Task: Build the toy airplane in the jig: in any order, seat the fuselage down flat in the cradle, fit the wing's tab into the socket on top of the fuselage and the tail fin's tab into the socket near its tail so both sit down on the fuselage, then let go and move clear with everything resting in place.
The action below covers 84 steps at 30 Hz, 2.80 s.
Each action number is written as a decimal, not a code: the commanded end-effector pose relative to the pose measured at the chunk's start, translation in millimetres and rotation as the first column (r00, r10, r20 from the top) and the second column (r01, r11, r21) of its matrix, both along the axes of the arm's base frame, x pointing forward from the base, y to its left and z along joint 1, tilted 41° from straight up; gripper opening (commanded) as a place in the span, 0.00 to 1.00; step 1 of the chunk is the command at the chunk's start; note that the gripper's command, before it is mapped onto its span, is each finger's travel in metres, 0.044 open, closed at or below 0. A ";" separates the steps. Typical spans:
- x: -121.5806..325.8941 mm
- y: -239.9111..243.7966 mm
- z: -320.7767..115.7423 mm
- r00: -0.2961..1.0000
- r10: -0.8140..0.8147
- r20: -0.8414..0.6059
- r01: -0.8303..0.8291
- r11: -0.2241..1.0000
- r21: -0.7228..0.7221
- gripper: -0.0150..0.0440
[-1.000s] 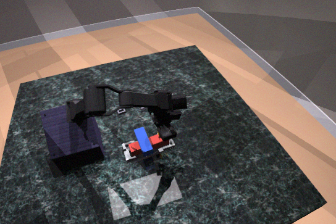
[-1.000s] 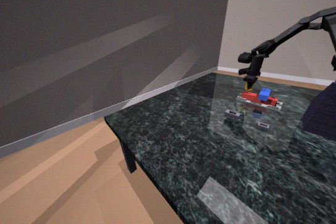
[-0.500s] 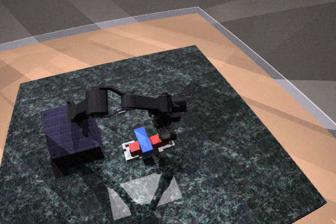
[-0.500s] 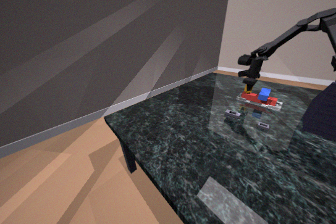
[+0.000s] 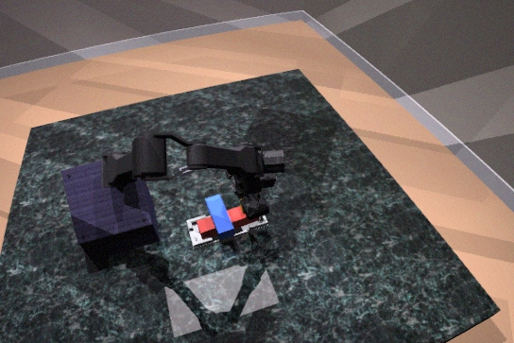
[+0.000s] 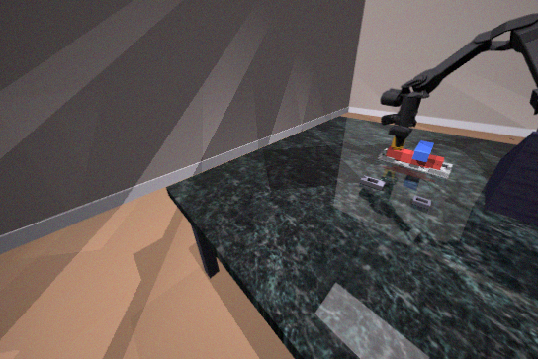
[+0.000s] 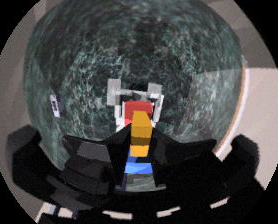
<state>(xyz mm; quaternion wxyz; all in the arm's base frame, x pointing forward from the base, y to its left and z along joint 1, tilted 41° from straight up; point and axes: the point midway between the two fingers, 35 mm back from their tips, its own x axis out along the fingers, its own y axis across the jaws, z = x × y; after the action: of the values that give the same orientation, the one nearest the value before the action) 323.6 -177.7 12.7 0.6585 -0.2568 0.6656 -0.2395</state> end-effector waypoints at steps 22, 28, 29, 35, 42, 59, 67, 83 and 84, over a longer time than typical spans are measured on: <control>-0.2 0.0 -0.3 1.000 0.002 -0.003 -0.002 1.000 0.001 0.36; -0.2 0.0 -0.3 1.000 0.002 -0.003 -0.002 1.000 0.001 0.36; -0.2 0.0 -0.3 1.000 0.002 -0.003 -0.002 1.000 0.001 0.36; -0.2 0.0 -0.3 1.000 0.002 -0.003 -0.002 1.000 0.001 0.36; -0.2 0.0 -0.3 1.000 0.002 -0.003 -0.002 1.000 0.001 0.36; -0.2 0.0 -0.3 1.000 0.002 -0.003 -0.002 1.000 0.001 0.36; -0.2 0.0 -0.3 1.000 0.002 -0.003 -0.002 1.000 0.001 0.36; 0.9 18.2 20.5 1.000 0.002 -0.002 -0.002 1.000 0.002 0.36; 0.9 22.5 25.7 1.000 0.002 -0.002 -0.002 1.000 0.002 0.36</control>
<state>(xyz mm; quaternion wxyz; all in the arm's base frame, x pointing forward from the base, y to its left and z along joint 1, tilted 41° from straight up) 320.5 -165.9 20.2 0.6528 -0.2561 0.6736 -0.2336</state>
